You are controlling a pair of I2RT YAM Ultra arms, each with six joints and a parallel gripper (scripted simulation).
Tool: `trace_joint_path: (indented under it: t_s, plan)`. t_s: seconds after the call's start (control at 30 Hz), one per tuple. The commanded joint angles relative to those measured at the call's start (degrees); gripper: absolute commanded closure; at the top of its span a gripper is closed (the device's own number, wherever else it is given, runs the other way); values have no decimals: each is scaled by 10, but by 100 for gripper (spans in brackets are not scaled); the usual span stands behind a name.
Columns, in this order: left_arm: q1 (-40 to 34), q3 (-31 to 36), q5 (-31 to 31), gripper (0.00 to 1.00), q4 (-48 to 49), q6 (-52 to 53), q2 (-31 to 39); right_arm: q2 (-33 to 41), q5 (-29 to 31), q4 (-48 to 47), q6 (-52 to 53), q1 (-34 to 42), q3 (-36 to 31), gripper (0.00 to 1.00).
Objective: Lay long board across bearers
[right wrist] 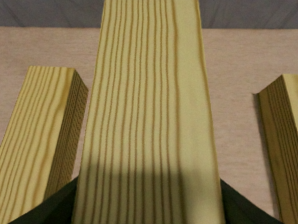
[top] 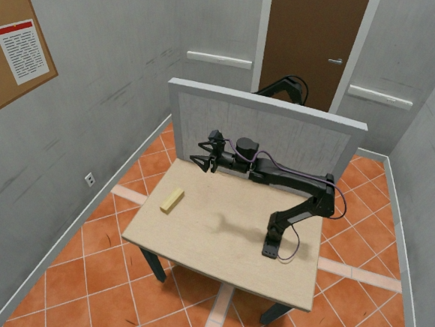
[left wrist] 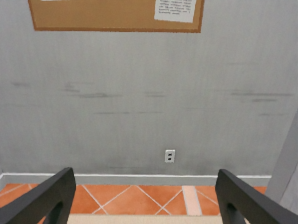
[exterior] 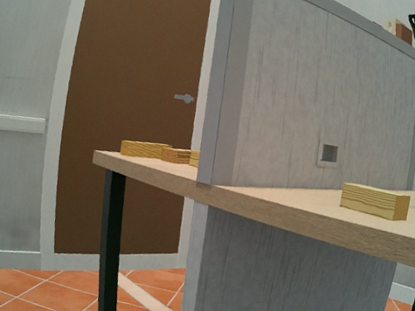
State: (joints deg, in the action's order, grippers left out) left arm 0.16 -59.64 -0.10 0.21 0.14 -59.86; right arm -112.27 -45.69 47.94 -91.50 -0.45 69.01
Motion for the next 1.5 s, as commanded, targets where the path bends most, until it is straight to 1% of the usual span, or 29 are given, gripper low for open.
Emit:
trace_joint_path:
  t_s: [0.0, 0.1, 0.13, 0.27, 0.37, 0.43, 0.47, 0.63, 0.7, 0.73, 0.8, 0.83, 0.87, 0.9, 0.93, 1.0, 1.03, 1.07, 1.13, 1.27, 1.33, 1.37, 1.4, 1.47]
  plan:
    - [-4, -32, -5, 23, 13, -1, 7, 23, -35, 14, -8, 10, 24, 100]
    - [-4, -32, -5, 23, 13, -1, 7, 26, -35, 13, -8, 9, 26, 100]
    - [-4, -32, -5, 23, 13, -1, 7, 35, -25, 13, 18, 16, 30, 100]
    - [-4, -32, -5, 23, 13, -1, 7, 56, 51, 2, 136, 32, 34, 100]
    - [-4, -32, -5, 23, 13, -1, 7, 87, 111, -6, 253, 50, 38, 100]
    - [-4, -32, -5, 23, 13, -1, 7, 87, 111, -6, 253, 50, 38, 100]
    - [-4, -32, -5, 23, 13, -1, 7, 103, 148, -9, 310, 63, 41, 100]
    - [-4, -32, -5, 23, 13, -1, 7, 170, 253, -22, 514, 100, 49, 100]
    - [-4, -32, -5, 23, 13, -1, 7, 183, 293, -23, 562, 116, 47, 100]
    - [-4, -32, -5, 23, 13, -1, 7, 200, 303, -25, 585, 127, 51, 100]
    - [-4, -32, -5, 23, 13, -1, 7, 234, 338, -30, 662, 143, 60, 100]
    - [-4, -32, -5, 23, 13, -1, 7, 239, 354, -21, 690, 145, 70, 100]
    - [-4, -32, -5, 23, 13, -1, 7, 192, 408, -40, 707, 154, -9, 100]
    - [-4, -32, -5, 23, 13, -1, 7, 179, 422, -85, 739, 164, -27, 100]
    - [-4, -32, -5, 23, 13, -1, 7, 222, 396, -132, 758, 165, 15, 100]
    - [-4, -32, -5, 23, 13, -1, 7, 222, 396, -132, 758, 165, 15, 100]
    - [-4, -32, -5, 23, 13, -1, 7, 235, 431, -173, 813, 180, -13, 100]
    - [-4, -32, -5, 23, 13, -1, 7, 253, 440, -182, 806, 187, -21, 100]
    - [-4, -32, -5, 23, 13, -1, 7, 243, 463, -198, 823, 203, -52, 100]
    - [-4, -32, -5, 23, 13, -1, 7, 262, 512, -288, 932, 223, -114, 100]
    - [-4, -32, -5, 23, 13, -1, 7, 266, 526, -313, 971, 226, -133, 100]
    - [-4, -32, -5, 23, 13, -1, 7, 281, 537, -327, 970, 233, -138, 100]
    - [-4, -32, -5, 23, 13, -1, 7, 277, 552, -342, 980, 245, -168, 100]
    - [-4, -32, -5, 23, 13, -1, 7, 285, 572, -375, 1017, 256, -194, 100]
